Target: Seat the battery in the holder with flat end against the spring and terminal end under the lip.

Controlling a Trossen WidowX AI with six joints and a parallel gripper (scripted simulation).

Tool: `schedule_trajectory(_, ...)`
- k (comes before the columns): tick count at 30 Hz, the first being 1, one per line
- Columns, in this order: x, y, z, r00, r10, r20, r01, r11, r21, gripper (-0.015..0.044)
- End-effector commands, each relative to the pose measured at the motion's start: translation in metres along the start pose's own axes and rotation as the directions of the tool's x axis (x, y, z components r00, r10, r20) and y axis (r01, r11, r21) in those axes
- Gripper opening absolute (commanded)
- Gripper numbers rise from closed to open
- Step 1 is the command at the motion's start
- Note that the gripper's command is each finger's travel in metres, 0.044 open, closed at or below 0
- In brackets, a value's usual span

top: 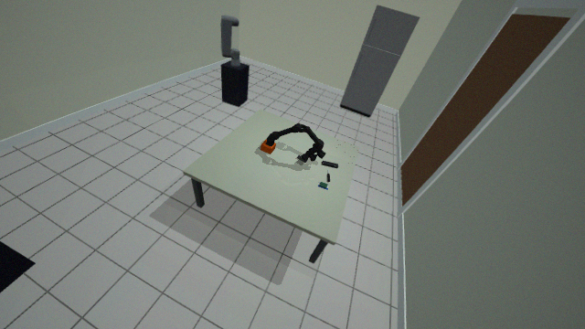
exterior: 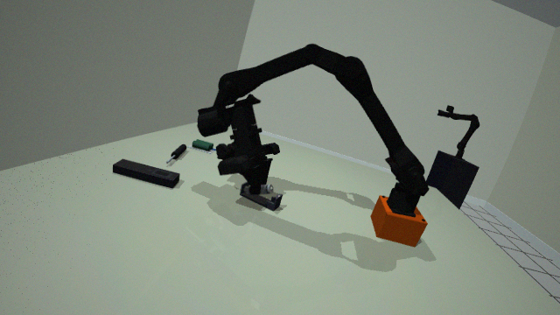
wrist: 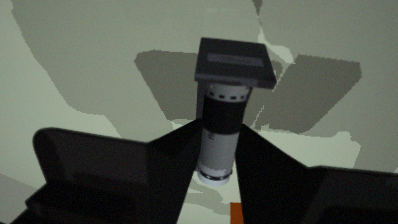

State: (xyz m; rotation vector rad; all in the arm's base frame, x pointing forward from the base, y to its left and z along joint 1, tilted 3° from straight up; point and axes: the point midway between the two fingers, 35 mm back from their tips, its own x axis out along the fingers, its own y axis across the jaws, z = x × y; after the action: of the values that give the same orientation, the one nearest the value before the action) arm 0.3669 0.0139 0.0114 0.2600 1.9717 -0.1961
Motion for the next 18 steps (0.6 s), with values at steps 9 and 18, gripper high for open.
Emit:
schedule_trajectory(9, 0.0013, 0.0005, 0.0050, 0.997, -0.006, 0.076, 0.006, 1.000, 0.004, 0.0069)
schedule_trajectory(18, 0.0027, 0.0009, 0.0047, 0.993, -0.009, 0.114, 0.009, 1.000, 0.005, 0.0069)
